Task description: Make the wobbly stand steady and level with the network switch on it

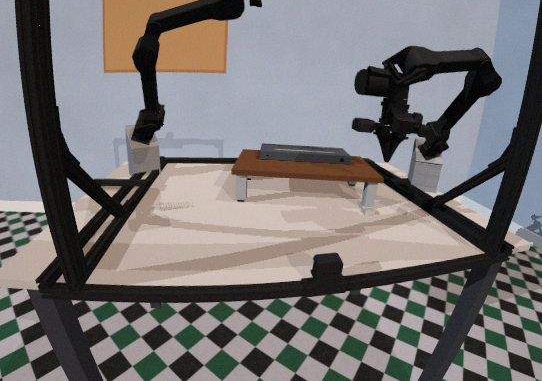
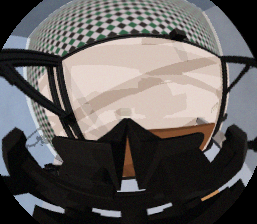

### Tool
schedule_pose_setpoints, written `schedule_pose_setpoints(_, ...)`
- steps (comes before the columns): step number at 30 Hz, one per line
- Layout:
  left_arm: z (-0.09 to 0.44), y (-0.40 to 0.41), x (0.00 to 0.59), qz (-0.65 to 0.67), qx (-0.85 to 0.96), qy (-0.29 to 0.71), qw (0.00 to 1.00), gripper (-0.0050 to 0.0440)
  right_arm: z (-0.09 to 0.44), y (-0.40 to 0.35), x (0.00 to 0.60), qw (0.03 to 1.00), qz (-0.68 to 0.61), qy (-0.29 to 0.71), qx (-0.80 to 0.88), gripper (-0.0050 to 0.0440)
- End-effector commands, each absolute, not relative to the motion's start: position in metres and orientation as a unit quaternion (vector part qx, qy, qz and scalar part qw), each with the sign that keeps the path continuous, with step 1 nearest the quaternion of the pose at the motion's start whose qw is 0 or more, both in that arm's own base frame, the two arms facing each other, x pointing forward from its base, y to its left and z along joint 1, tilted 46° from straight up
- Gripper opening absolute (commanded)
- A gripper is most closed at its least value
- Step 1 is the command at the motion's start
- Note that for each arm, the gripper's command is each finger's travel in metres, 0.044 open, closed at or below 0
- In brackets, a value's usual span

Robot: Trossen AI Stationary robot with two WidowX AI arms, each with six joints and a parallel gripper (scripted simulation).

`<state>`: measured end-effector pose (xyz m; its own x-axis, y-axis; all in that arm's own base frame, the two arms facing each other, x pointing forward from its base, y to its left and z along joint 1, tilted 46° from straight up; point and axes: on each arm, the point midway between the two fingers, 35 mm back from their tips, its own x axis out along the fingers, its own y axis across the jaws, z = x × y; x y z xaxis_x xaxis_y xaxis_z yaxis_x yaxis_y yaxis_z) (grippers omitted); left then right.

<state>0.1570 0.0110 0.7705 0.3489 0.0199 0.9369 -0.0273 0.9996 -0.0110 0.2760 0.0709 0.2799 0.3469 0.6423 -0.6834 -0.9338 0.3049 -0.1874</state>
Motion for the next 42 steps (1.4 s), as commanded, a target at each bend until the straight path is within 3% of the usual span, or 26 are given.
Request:
schedule_pose_setpoints(1,0.742,0.014,0.208,0.017,-0.001,-0.490,0.872,0.0440,0.280,0.071,0.276,0.768,0.513,0.251,-0.290,0.0000)
schedule_pose_setpoints(7,0.739,0.015,0.217,0.017,-0.002,-0.482,0.876,0.0440,0.280,0.071,0.276,0.768,0.513,0.251,-0.290,0.0000)
schedule_pose_setpoints(17,0.617,0.018,0.329,0.021,-0.012,-0.223,0.975,0.0440,0.280,0.071,0.276,0.768,0.513,0.251,-0.290,0.0000)
schedule_pose_setpoints(24,0.612,0.018,0.335,0.020,-0.014,-0.213,0.977,0.0440,0.280,0.071,0.276,0.768,0.513,0.251,-0.290,0.0000)
schedule_pose_setpoints(34,0.465,0.015,0.377,0.019,-0.017,0.047,0.999,0.0440,0.280,0.071,0.276,0.768,0.513,0.251,-0.290,0.0000)
schedule_pose_setpoints(42,0.446,0.015,0.379,0.019,-0.019,0.080,0.996,0.0440,0.280,0.071,0.276,0.768,0.513,0.251,-0.290,0.0000)
